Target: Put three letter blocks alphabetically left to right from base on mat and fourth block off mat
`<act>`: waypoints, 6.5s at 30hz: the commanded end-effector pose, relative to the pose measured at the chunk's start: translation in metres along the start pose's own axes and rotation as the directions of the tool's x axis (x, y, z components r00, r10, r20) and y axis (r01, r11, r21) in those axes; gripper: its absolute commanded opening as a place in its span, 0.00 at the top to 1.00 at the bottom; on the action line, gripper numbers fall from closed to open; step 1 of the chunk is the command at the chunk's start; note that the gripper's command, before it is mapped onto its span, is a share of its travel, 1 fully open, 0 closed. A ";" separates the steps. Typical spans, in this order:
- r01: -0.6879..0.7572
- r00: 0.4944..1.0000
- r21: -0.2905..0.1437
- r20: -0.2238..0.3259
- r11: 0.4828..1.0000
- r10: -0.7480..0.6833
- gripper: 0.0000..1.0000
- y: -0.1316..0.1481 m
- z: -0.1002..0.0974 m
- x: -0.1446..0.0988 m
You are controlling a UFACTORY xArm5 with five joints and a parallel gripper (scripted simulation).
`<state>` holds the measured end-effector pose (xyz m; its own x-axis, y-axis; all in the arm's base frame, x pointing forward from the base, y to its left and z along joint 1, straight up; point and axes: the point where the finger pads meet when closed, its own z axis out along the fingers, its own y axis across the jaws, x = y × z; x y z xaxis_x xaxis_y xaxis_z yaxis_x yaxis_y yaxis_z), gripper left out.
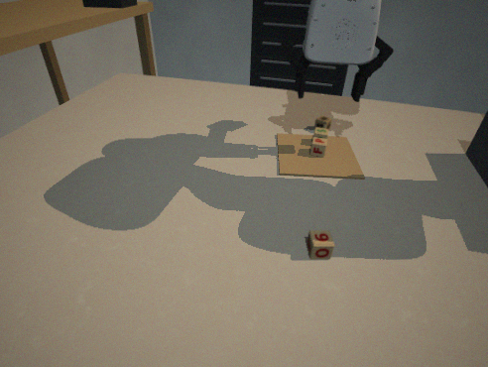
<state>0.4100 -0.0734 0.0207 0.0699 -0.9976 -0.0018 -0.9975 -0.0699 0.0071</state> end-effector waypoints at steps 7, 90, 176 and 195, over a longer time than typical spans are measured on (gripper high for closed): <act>0.299 0.954 0.003 -0.002 0.954 -0.299 0.00 0.003 0.002 0.027; 0.815 0.579 0.002 -0.003 0.579 -0.815 0.58 0.020 0.015 0.084; 0.816 0.578 0.002 -0.004 0.578 -0.816 0.58 0.020 0.060 0.086; 0.816 0.578 0.002 -0.004 0.578 -0.816 0.58 0.020 0.060 0.086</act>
<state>0.3946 -0.1603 -0.0405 0.8545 -0.5194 -0.0066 -0.5194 -0.8545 0.0011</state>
